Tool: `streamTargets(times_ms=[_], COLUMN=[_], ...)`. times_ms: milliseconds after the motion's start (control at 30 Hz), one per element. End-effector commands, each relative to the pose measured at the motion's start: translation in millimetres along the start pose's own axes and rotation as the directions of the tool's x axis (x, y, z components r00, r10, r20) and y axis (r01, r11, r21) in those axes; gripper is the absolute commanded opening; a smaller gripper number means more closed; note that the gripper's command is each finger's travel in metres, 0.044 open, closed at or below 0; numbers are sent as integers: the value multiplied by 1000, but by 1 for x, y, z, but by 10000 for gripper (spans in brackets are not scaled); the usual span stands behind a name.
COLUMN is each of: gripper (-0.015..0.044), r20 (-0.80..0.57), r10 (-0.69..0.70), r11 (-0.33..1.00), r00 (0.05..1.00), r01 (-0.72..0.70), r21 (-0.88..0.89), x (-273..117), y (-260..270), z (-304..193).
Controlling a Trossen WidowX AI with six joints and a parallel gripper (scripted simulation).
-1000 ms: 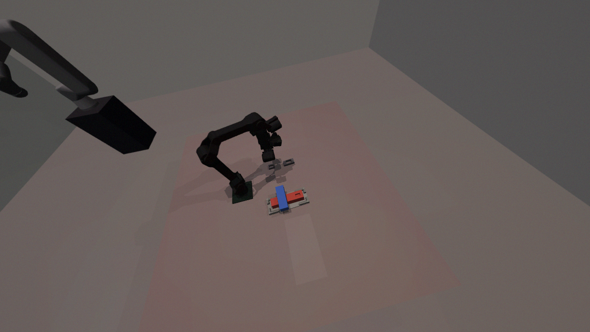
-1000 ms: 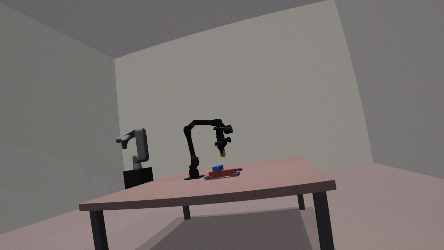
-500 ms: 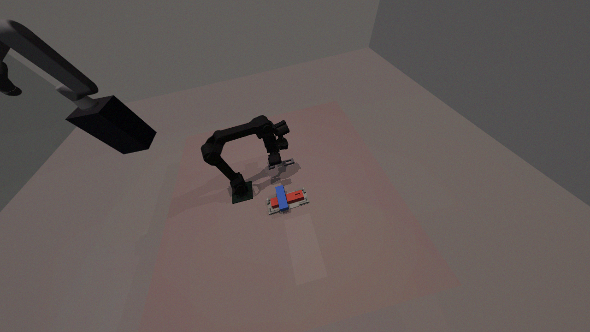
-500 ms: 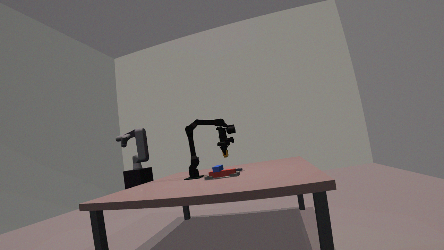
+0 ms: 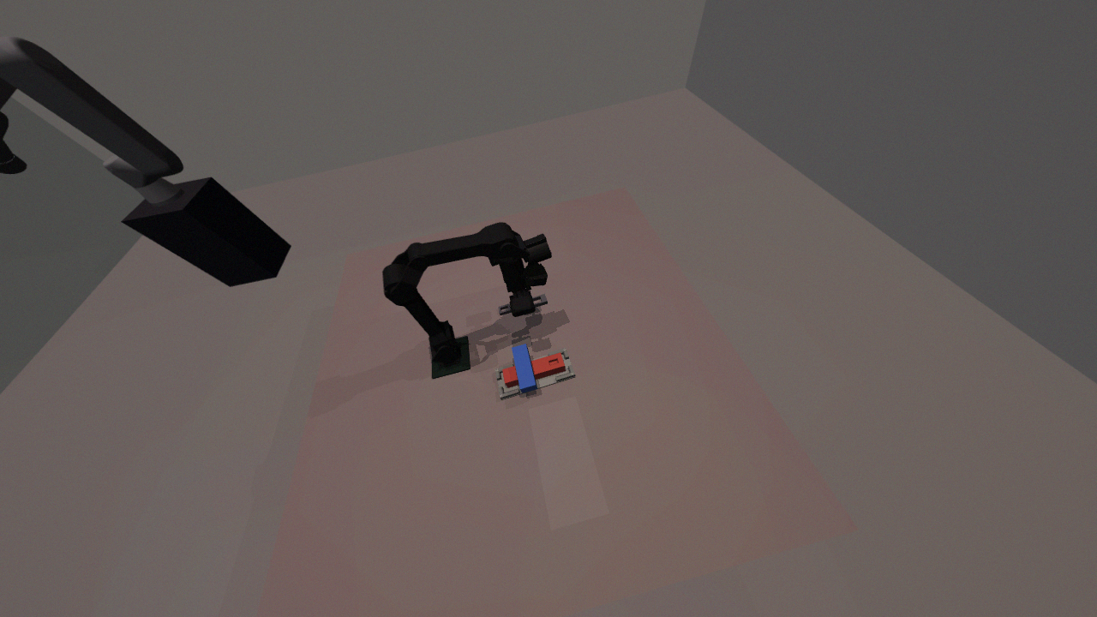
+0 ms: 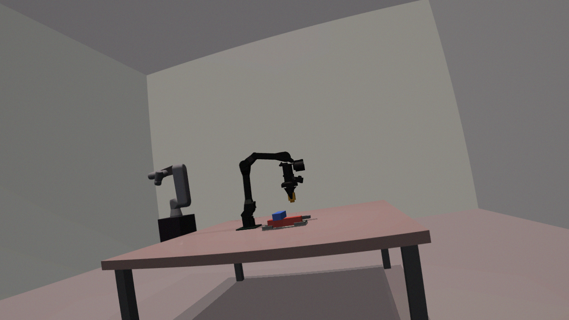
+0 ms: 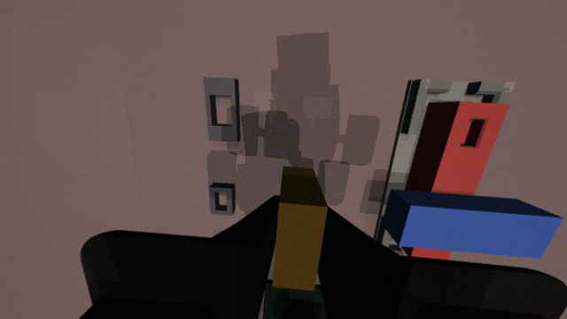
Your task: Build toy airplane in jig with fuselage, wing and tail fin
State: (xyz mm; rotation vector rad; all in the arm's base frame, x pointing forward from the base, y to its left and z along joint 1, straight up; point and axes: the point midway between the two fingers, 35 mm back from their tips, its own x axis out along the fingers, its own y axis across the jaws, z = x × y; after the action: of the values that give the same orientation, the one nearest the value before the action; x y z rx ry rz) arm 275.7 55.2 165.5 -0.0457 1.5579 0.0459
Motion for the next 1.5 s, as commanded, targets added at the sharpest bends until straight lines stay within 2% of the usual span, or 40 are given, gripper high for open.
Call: streamTargets(times_ms=[0, 1467], gripper=[0, 0], r20=[7, 6], r10=[-2, -10], r11=[1000, 1000], r00=[1000, 1000], r01=[2, 10], r21=[-4, -9], x=[0, 24], y=[-8, -132], z=[7, 42])
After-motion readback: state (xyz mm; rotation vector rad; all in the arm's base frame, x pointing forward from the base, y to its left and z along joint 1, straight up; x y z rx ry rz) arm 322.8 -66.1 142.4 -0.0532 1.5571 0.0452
